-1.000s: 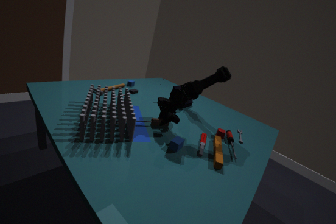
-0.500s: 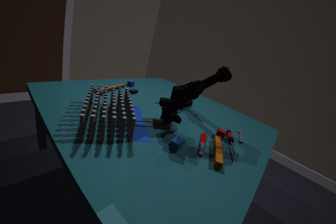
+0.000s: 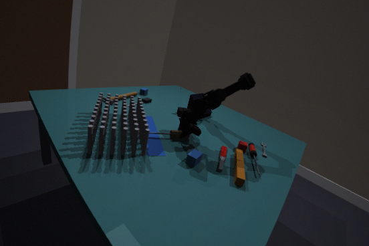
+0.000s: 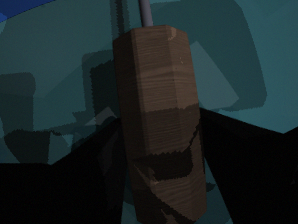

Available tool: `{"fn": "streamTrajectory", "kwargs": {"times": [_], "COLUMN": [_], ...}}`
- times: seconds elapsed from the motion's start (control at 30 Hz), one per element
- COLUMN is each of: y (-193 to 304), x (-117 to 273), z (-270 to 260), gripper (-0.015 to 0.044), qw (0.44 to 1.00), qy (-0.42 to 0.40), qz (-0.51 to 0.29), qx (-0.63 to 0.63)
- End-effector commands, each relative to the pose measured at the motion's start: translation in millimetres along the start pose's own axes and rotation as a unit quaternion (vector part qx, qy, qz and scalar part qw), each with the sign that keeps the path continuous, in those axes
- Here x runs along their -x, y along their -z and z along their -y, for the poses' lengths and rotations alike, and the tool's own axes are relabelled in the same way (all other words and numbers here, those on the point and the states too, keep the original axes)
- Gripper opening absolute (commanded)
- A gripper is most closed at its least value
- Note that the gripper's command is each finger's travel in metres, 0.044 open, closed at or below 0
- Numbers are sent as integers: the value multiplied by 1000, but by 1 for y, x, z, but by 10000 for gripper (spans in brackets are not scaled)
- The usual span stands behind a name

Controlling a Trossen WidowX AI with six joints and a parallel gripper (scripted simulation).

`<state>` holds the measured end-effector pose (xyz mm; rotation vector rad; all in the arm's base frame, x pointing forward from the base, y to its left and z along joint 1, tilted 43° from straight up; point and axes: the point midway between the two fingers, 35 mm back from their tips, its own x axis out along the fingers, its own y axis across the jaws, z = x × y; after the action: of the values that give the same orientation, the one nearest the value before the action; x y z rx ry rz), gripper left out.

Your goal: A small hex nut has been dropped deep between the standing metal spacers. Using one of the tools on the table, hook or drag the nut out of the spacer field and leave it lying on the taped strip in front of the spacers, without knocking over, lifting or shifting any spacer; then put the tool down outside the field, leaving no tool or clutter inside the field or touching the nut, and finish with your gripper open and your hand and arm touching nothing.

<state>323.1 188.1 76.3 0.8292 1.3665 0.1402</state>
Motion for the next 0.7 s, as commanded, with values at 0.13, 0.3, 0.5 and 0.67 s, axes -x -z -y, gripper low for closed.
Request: {"fn": "streamTrajectory", "kwargs": {"times": [0.13, 0.3, 0.5, 0.67], "y": [5, 8, 12, 15], "x": [3, 4, 6, 7], "z": [0, 0, 0, 0], "gripper": [0, 0, 0, 0], "qw": [1000, 1000, 1000, 1000], "qy": [0, 0, 0, 0], "qz": [0, 0, 0, 0], "qx": [-3, -3, -3, -3]}}
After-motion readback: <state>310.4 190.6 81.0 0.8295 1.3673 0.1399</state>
